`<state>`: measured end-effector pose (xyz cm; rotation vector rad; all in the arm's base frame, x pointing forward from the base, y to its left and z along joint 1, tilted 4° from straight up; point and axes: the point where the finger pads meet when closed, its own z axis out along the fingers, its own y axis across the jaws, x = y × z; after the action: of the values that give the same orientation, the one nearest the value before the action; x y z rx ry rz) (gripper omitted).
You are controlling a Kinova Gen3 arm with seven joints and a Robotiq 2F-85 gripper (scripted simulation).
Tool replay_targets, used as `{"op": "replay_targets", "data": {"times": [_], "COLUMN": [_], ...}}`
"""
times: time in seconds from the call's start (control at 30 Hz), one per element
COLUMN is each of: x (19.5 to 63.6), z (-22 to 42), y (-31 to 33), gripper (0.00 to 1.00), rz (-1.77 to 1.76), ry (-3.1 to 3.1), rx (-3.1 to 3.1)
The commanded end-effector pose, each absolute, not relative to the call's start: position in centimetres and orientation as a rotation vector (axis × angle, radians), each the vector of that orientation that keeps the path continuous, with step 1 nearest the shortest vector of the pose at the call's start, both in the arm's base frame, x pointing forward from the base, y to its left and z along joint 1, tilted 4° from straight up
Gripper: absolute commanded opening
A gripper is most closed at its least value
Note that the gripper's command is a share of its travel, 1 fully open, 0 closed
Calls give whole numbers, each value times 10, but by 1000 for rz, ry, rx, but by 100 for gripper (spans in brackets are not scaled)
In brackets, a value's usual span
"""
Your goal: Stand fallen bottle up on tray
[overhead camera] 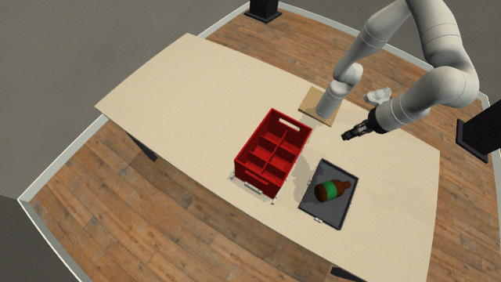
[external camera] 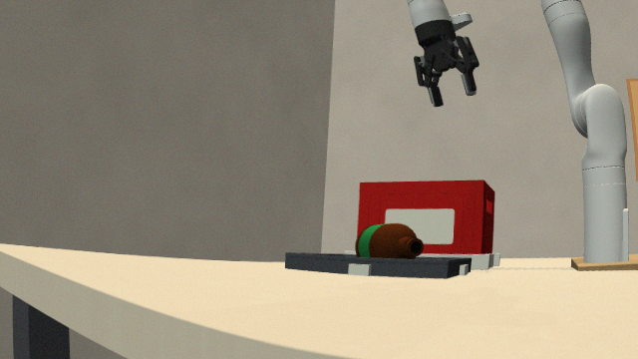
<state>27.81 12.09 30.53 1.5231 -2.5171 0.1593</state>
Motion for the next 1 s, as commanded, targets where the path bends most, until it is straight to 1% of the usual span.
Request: {"op": "replay_targets", "data": {"times": [0.0, 0.4, 0.47, 0.97], "x": [280, 296, 296, 310], "z": [301, 271, 271, 232], "y": [125, 160, 160, 214], "gripper": [100, 100, 100, 100], "rz": [149, 75, 75, 14], "ry": [-2486, -2154, -2154, -1494], "rx": [1582, 2113, 2113, 2758]}}
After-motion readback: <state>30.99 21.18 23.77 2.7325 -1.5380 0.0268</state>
